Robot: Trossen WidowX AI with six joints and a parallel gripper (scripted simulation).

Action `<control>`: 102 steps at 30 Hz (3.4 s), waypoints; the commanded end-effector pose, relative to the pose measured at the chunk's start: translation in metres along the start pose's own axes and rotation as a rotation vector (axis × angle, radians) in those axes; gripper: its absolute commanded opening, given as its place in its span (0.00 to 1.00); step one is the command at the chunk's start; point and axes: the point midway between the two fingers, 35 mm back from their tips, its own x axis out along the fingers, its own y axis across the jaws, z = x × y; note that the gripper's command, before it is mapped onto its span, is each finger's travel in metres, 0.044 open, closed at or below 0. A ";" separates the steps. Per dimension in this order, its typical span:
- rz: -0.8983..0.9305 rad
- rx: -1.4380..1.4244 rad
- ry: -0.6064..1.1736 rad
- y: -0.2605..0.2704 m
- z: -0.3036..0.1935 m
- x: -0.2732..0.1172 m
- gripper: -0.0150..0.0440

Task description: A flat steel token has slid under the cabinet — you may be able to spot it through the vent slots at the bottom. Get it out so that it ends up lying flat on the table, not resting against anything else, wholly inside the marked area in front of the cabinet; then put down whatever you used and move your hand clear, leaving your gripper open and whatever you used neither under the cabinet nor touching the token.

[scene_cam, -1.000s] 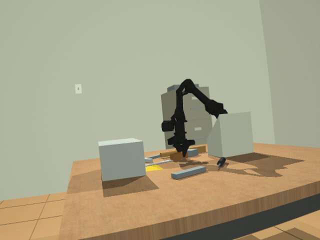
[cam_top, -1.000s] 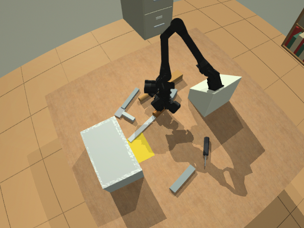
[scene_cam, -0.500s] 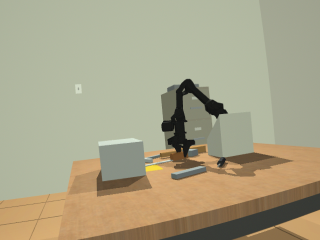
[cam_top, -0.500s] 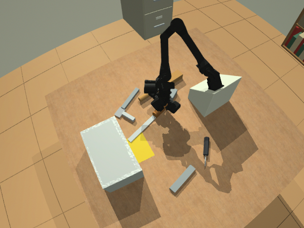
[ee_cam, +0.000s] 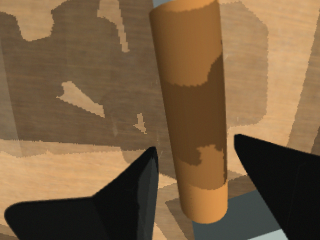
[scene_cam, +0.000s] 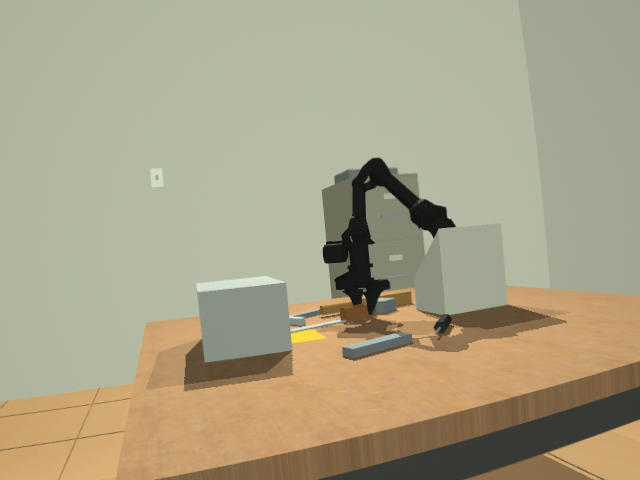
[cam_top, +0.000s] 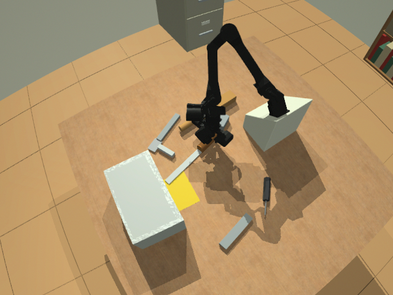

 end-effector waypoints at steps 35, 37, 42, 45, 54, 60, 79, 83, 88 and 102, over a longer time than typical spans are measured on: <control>0.002 -0.008 -0.001 0.000 0.021 0.000 0.25; 0.002 -0.009 -0.001 0.000 0.024 0.000 0.25; 0.002 -0.009 -0.001 0.000 0.031 0.000 0.25; 0.002 -0.010 -0.001 0.000 0.034 0.000 0.25; 0.002 -0.010 -0.001 0.000 0.046 -0.001 0.25; 0.002 -0.010 -0.002 0.000 0.053 -0.001 0.25; 0.002 -0.010 -0.003 0.000 0.076 -0.001 0.25; 0.002 -0.010 -0.003 0.000 0.081 -0.001 0.25; 0.002 -0.010 -0.003 0.000 0.087 -0.001 0.25; 0.002 -0.009 -0.004 0.000 0.103 -0.001 0.25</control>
